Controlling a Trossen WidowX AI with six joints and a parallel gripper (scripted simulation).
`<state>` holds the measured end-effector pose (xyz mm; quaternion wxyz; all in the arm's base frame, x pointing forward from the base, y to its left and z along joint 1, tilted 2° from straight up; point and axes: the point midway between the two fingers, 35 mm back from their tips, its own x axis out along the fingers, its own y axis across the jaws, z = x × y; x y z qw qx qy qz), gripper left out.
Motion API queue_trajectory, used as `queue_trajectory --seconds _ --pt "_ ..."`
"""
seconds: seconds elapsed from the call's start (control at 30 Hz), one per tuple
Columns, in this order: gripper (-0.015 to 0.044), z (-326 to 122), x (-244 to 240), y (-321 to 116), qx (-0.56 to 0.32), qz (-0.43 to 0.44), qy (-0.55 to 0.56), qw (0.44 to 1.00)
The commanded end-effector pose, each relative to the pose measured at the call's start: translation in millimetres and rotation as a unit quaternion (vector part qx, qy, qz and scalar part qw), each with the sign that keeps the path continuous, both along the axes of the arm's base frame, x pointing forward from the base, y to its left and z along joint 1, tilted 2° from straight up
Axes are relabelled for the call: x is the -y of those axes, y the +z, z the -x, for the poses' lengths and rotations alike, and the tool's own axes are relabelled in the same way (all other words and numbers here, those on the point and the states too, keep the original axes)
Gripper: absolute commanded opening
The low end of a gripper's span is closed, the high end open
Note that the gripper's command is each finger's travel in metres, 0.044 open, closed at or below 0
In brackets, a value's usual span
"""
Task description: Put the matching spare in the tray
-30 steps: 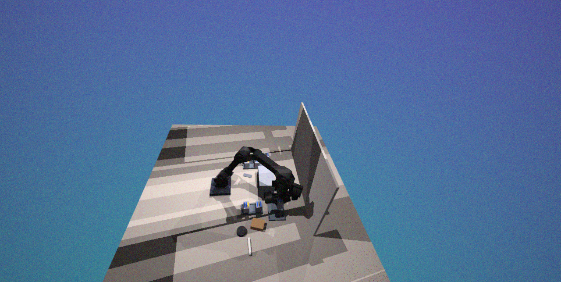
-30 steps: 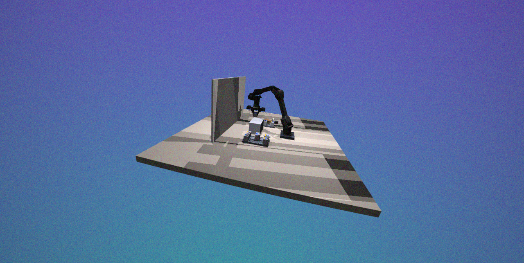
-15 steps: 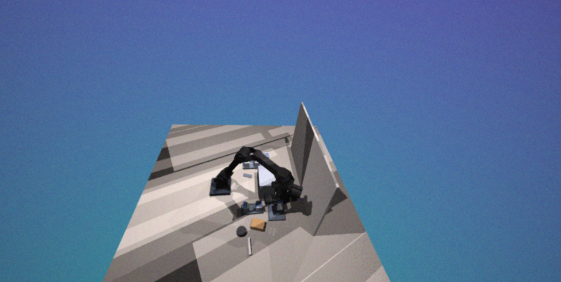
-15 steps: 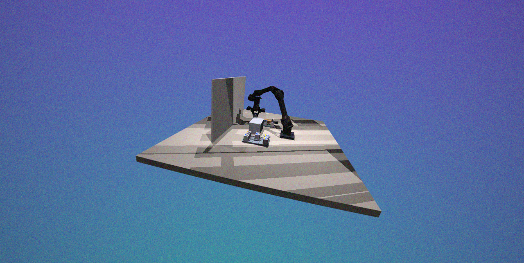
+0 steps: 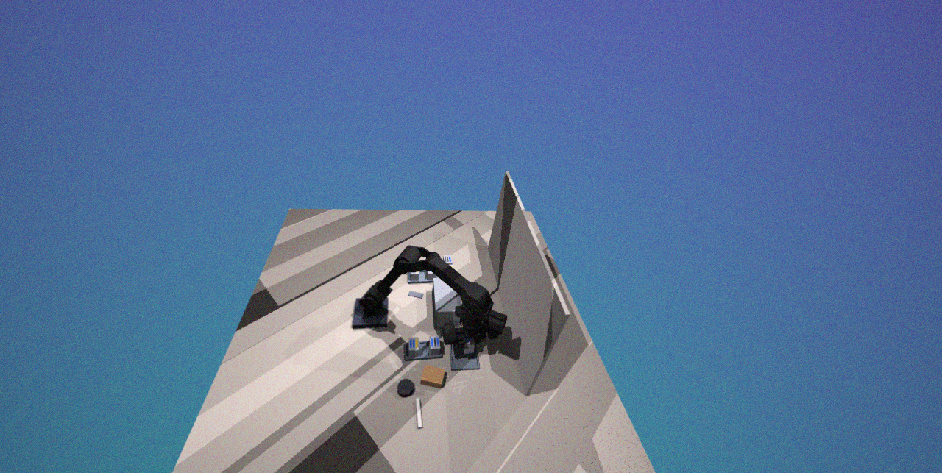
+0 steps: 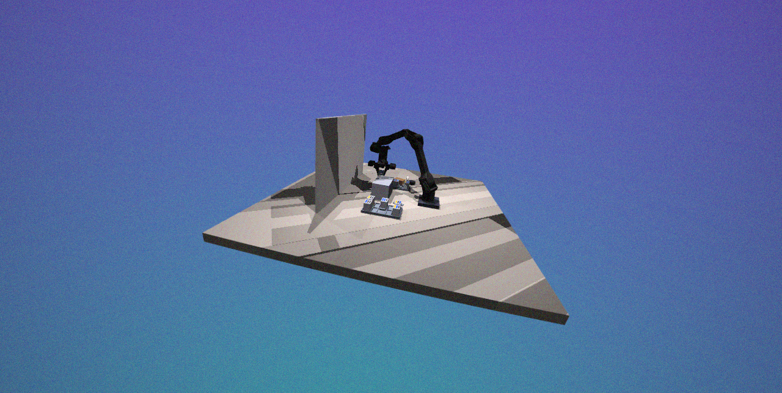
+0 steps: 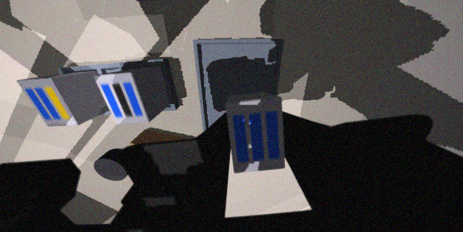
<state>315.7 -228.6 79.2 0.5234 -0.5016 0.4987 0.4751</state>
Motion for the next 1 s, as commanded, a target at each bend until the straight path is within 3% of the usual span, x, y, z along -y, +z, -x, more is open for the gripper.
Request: queue_trajectory --seconds 0.0,0.97 --pt "0.0000 0.6 -1.7 -3.8 0.000 -0.003 -0.002 1.000" --pt "0.0000 3.0 -4.4 -23.2 -0.001 -0.004 -0.002 1.000"
